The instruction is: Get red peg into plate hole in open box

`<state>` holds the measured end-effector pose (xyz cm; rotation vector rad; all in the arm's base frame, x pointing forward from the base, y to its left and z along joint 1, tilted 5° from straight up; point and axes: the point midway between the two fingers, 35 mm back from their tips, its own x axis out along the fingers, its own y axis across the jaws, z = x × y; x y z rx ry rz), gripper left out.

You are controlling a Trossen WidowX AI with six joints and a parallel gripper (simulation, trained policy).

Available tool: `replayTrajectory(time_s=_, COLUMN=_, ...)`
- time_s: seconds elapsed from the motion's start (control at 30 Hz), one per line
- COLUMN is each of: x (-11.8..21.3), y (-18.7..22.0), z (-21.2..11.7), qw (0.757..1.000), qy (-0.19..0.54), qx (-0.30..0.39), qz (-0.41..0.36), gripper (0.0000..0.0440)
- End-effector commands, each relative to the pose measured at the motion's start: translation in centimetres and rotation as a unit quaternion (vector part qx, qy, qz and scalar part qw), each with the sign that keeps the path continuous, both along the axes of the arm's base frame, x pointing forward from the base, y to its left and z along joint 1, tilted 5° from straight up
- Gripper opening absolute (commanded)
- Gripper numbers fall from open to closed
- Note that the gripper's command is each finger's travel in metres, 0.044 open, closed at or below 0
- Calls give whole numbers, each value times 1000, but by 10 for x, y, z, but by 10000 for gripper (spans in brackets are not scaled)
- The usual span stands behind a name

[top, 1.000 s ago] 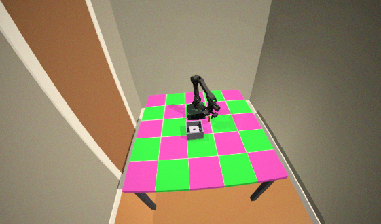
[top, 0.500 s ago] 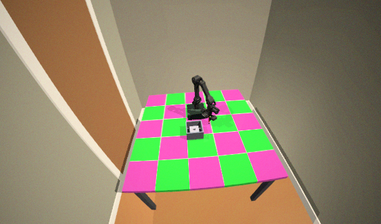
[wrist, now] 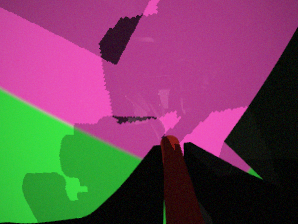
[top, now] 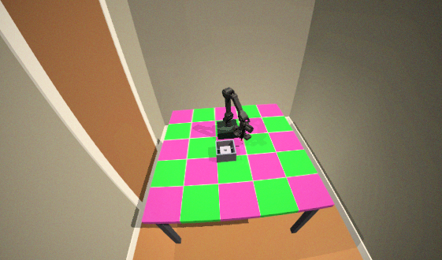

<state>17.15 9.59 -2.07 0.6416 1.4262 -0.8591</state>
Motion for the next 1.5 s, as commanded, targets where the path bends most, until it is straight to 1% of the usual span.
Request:
replayTrajectory(time_s=0.0, x=6, y=-3, z=9, qw=1000, qy=-16, qx=-7, qz=13, gripper=0)
replayTrajectory(time_s=0.4, x=21, y=-16, z=42, qw=997, qy=-54, qx=-32, qz=53, gripper=0)
replayTrajectory(time_s=0.8, x=48, y=-31, z=80, qw=992, qy=-86, qx=-52, qz=81, gripper=0)
replayTrajectory(time_s=1.2, x=82, y=-52, z=111, qw=989, qy=-111, qx=-61, qz=75, gripper=0)
replayTrajectory(time_s=1.47, x=101, y=-76, z=121, qw=990, qy=-114, qx=-59, qz=53, gripper=0)
